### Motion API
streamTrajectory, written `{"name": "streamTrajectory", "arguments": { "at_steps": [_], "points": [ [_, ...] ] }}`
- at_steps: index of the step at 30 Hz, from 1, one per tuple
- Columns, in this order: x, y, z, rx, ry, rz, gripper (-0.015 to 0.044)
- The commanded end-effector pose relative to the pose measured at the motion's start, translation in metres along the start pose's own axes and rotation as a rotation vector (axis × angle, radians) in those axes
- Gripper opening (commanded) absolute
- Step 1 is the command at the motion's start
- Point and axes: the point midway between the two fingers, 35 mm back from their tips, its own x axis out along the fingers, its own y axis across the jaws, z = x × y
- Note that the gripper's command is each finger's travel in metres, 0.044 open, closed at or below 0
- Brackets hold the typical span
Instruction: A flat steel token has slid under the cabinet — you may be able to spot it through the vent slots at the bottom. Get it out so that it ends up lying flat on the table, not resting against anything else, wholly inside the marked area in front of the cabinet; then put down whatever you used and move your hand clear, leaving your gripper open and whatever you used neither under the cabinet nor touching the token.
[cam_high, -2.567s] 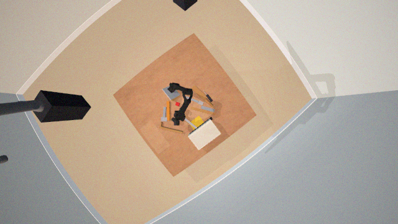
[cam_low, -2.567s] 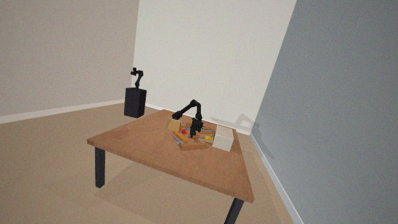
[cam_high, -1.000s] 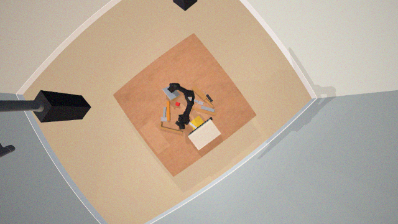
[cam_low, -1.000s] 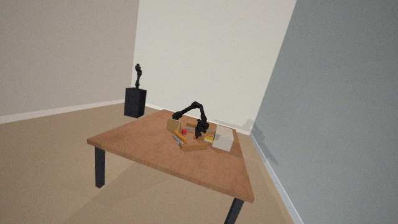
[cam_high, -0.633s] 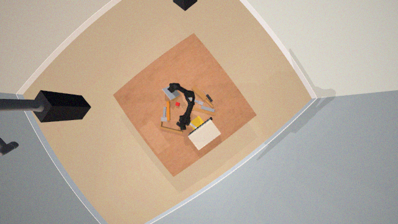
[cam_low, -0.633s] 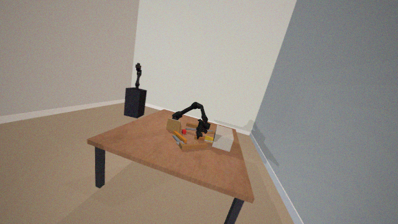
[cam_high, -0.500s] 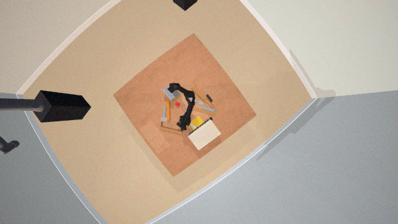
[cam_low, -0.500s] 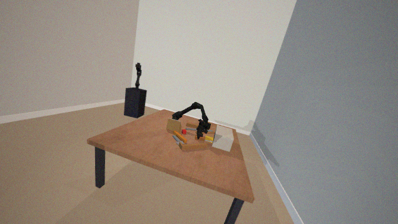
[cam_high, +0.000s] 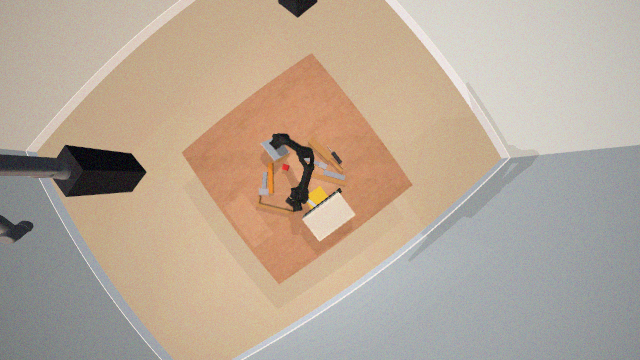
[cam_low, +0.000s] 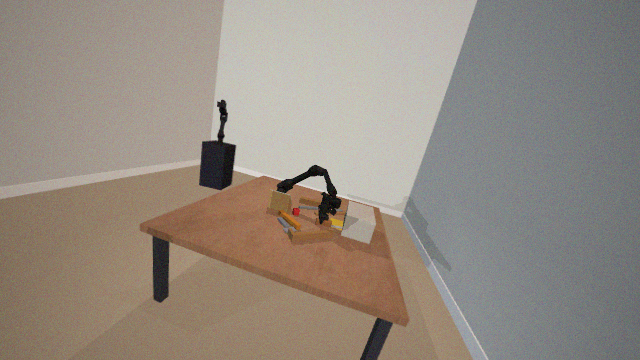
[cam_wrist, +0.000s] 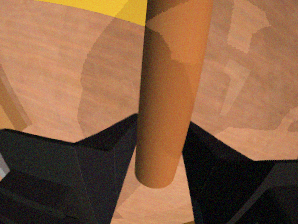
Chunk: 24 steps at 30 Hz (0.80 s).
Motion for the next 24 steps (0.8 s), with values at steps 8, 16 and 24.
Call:
{"name": "streamTrajectory", "arguments": {
  "at_steps": [8,16,24],
  "points": [
    [0.000,0.000,0.014,-0.003,-0.005,-0.001,0.0000],
    [0.000,0.000,0.022,-0.003,-0.005,-0.001,0.0000],
    [-0.001,0.000,0.029,-0.003,-0.005,-0.001,0.0000]
  ]
}}
